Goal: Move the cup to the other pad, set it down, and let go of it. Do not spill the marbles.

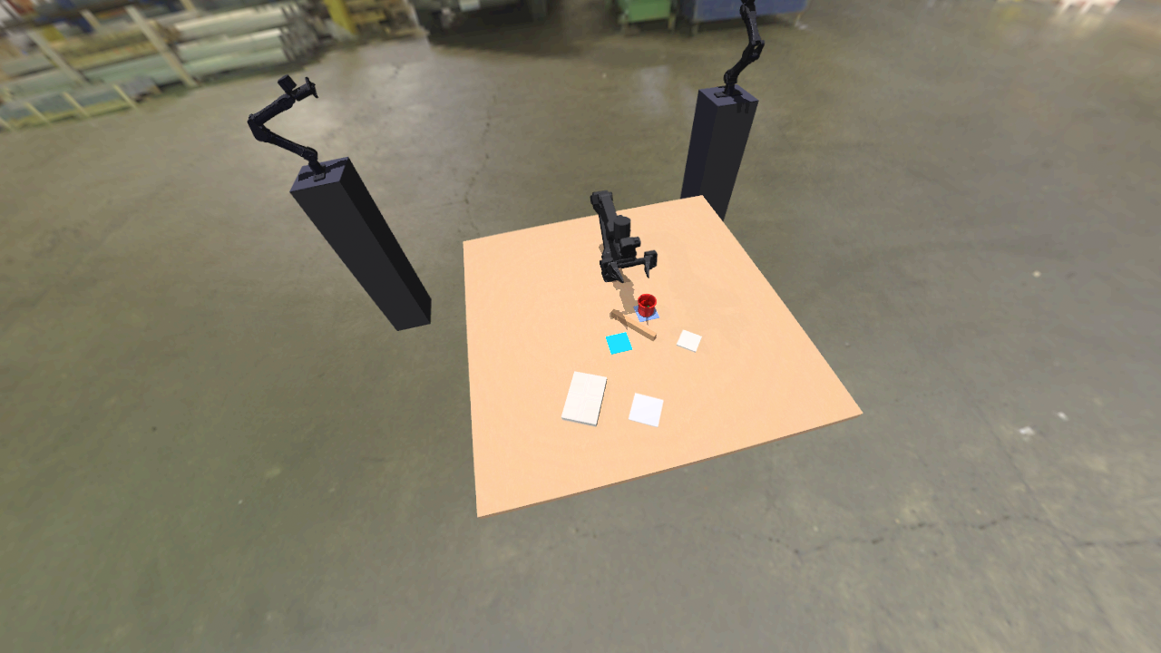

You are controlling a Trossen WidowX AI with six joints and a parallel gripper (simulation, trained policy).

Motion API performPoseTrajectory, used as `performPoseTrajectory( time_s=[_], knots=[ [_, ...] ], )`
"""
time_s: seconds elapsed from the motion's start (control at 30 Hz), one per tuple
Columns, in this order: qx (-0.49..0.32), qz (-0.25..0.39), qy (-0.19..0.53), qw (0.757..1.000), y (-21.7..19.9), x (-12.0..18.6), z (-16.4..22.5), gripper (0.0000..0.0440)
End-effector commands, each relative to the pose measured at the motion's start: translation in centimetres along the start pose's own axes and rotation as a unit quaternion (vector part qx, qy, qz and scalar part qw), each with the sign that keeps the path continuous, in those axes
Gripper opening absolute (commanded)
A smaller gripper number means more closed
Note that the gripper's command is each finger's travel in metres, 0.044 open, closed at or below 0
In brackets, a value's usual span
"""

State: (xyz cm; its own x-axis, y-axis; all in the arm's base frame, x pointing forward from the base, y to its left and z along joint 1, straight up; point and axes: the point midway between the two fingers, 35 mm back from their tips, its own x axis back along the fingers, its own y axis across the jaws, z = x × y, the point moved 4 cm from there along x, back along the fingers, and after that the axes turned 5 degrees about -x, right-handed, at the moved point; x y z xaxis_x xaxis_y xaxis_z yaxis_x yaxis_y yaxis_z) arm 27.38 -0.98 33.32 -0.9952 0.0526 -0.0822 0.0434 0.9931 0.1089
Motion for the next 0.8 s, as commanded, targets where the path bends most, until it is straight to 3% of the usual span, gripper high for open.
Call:
performPoseTrajectory(
  time_s=[0.0,0.4,0.47,0.77],
  knots=[
    [0.0,-0.002,0.001,1.0,0.0,0.0,0.0,0.0374],
    [-0.019,-0.012,0.042,0.999,0.6,0.4,0.0,0.0069],
    [-0.025,-0.014,0.052,0.998,0.7,0.4,0.0,0.0065],
    [-0.068,-0.023,0.093,0.993,1.5,0.1,-0.5,0.0123]
  ],
)
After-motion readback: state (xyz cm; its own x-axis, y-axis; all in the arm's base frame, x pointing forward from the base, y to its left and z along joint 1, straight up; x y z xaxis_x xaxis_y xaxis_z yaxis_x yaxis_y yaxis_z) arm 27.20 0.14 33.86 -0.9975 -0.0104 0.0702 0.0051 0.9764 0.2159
